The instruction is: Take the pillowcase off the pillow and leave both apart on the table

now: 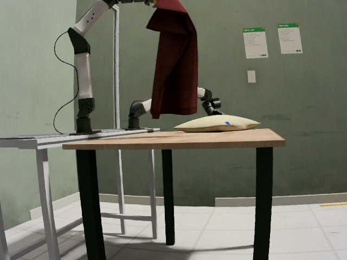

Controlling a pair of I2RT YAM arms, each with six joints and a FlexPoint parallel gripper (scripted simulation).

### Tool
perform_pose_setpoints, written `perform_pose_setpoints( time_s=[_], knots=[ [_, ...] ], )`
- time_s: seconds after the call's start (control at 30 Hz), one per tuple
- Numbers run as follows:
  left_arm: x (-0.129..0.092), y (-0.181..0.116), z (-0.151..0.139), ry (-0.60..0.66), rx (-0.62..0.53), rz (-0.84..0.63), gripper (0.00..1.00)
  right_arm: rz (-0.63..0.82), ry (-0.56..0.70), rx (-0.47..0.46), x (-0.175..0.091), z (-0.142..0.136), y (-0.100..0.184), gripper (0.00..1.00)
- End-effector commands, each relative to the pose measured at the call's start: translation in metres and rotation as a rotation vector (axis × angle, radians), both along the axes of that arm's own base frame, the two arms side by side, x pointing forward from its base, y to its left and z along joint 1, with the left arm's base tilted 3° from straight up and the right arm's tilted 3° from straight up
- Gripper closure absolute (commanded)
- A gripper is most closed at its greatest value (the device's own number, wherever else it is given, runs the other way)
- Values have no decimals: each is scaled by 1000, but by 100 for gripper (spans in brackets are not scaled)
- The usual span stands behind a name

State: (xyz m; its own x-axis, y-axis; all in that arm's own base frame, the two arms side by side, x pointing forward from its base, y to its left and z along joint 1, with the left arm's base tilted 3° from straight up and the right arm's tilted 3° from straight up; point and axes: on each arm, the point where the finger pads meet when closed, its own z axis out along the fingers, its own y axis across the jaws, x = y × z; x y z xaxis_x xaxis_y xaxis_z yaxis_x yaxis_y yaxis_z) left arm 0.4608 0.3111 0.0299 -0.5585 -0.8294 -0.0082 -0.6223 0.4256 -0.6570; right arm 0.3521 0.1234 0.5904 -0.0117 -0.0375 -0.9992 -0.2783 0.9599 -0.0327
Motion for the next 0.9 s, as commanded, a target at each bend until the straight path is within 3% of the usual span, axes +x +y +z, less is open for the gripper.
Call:
perform_pose_setpoints(
  time_s=[0.0,0.87],
  knots=[
    [-3,-5,4,14,-7,-1,95,2,14,-6,8,-7,4,100],
    [-3,-6,4,14,-8,-1,94,2,14,-6,8,-7,4,100]
  ],
)
